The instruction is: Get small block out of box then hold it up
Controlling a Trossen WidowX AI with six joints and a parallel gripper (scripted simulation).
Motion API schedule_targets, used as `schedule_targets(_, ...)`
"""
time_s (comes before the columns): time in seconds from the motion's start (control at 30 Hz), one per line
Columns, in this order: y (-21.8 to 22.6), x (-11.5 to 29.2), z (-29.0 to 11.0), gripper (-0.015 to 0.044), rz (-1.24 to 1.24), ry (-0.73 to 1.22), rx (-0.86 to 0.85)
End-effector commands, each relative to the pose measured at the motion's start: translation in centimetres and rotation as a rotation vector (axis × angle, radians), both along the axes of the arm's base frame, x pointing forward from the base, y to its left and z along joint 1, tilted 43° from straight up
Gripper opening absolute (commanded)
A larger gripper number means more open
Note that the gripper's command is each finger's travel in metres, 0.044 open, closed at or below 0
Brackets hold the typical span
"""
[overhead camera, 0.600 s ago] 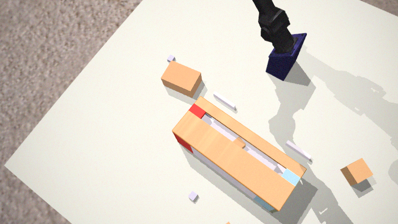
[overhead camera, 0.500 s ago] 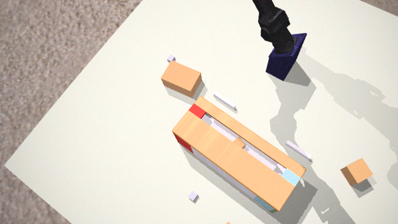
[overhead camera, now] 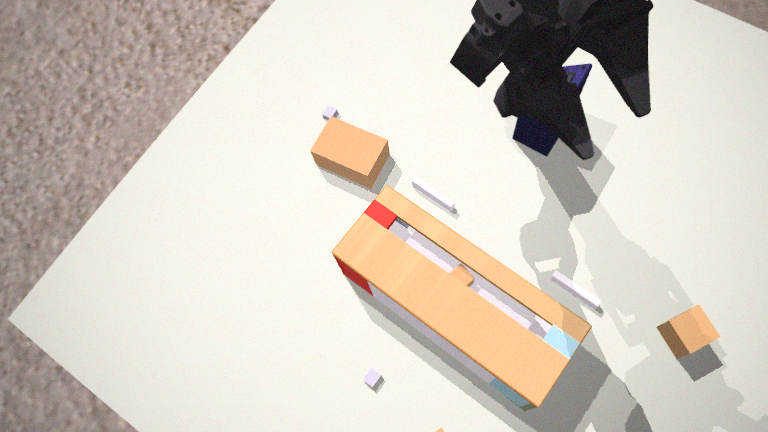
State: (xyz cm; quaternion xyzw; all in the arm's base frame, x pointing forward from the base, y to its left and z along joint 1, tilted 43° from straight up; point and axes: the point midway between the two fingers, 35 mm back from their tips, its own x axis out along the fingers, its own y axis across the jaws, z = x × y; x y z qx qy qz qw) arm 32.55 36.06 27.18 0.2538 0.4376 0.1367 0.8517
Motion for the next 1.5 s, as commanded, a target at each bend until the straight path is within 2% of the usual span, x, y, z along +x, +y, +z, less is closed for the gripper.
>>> schedule_targets(0.0, -5.5, 2.8, -4.5, 0.04, -0.241, 0.127, -0.039)
schedule_targets(0.2, -13.2, 4.6, -9.9, 0.04, -0.569, 0.275, -0.078)
schedule_targets(0.37, -20.1, 4.5, -14.1, 0.04, -0.858, 0.384, -0.11)
schedule_targets(0.53, -27.1, 2.8, -17.8, 0.04, -1.161, 0.48, -0.144)
schedule_targets(0.73, -34.8, -1.5, -21.5, 0.04, -1.538, 0.572, -0.197)
schedule_targets(1.47, -36.6, -2.0, -22.9, 0.04, -1.587, 0.582, -0.205)
